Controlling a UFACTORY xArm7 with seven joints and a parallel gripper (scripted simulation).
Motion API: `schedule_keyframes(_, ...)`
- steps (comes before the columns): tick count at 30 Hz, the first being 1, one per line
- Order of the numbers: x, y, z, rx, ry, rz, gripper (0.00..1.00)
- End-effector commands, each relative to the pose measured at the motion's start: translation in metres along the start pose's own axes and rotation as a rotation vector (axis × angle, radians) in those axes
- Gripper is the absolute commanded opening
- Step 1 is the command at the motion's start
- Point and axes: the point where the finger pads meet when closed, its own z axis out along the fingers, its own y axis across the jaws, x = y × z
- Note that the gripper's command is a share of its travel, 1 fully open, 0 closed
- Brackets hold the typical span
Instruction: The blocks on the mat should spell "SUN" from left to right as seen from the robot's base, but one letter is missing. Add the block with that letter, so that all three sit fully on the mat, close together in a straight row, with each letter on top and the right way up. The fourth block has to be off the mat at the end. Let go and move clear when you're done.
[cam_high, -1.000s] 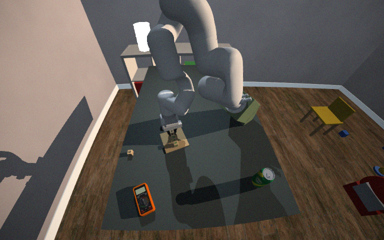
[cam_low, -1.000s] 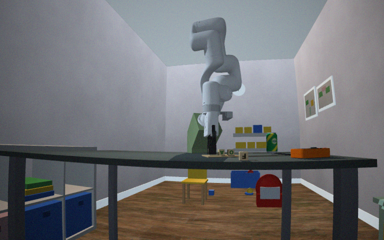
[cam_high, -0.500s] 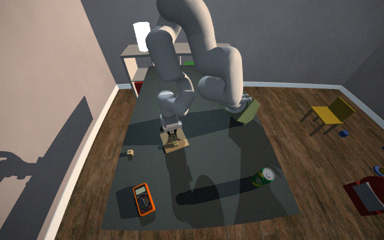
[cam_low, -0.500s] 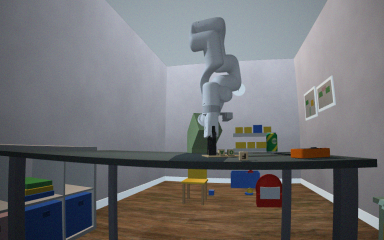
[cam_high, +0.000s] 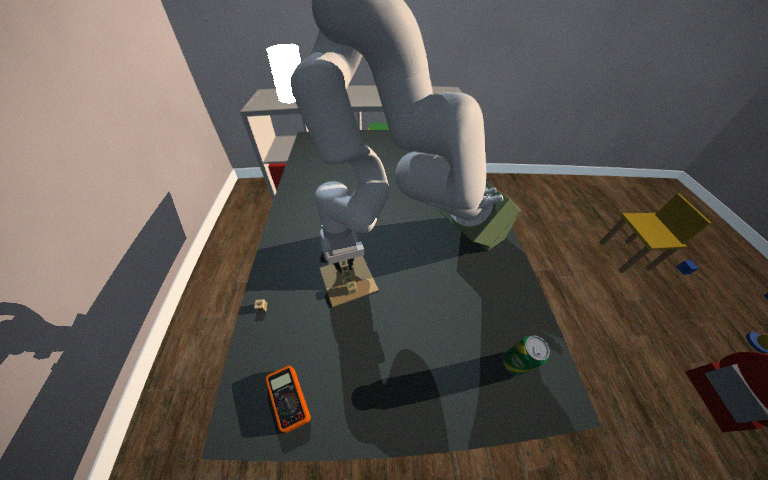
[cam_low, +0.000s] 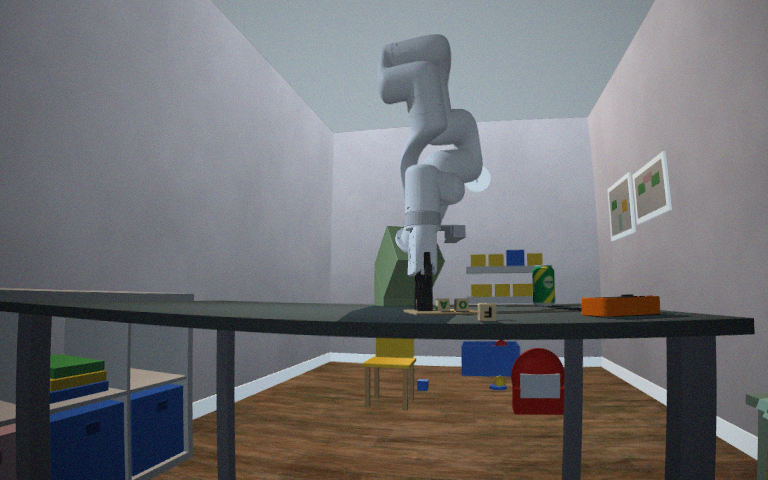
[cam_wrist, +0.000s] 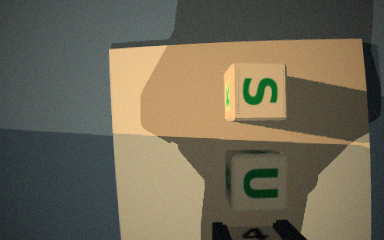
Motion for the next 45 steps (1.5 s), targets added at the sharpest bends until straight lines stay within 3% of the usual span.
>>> schedule_keyframes(1,-0.0002,0.0004,-0.0002,-0.001,-0.001,0.0,0.23)
schedule_keyframes(23,-0.0002,0.0004,-0.0002,-0.001,-0.001,0.0,0.23)
schedule_keyframes(33,-0.0002,0.0004,-0.0002,-0.001,-0.001,0.0,0.39)
schedule_keyframes(45,-0.0002,0.0004,-0.0002,-0.001,-0.001,0.0,0.43)
